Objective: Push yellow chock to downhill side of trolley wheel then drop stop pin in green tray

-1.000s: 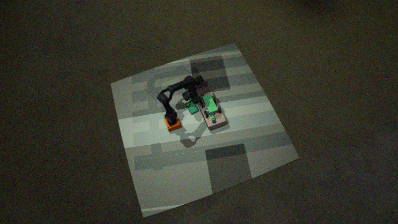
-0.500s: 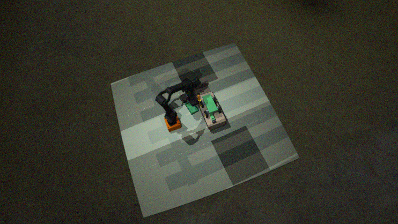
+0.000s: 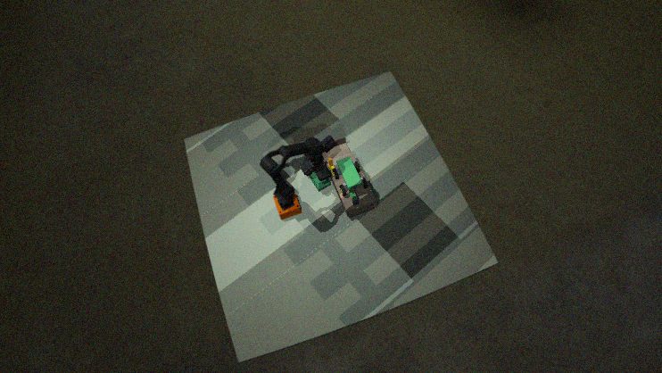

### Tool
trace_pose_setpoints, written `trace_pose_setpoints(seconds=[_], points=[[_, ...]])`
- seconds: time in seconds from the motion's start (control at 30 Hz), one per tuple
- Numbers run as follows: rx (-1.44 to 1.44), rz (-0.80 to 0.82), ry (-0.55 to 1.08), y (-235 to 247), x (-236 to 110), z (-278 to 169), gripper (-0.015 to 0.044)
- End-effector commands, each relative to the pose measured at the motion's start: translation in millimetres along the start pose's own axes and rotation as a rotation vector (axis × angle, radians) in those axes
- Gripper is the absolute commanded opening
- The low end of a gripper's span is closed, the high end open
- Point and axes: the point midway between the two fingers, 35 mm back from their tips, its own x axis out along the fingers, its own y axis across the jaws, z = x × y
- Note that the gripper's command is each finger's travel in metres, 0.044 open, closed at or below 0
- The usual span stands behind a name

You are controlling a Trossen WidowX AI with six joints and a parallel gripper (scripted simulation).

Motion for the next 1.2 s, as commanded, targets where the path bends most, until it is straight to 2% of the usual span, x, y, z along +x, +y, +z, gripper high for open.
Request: trace_pose_setpoints(seconds=[0.0,0.3,0.53,0.57,1.17], points=[[0.000,-0.011,-0.005,-6,15,2,0.0000],[0.000,-0.012,-0.005,-11,30,3,0.0000],[0.000,-0.012,-0.005,-8,30,3,0.0184],[0.000,-0.012,-0.005,-7,30,3,0.0190],[0.000,-0.011,-0.005,6,32,3,0.0190]])
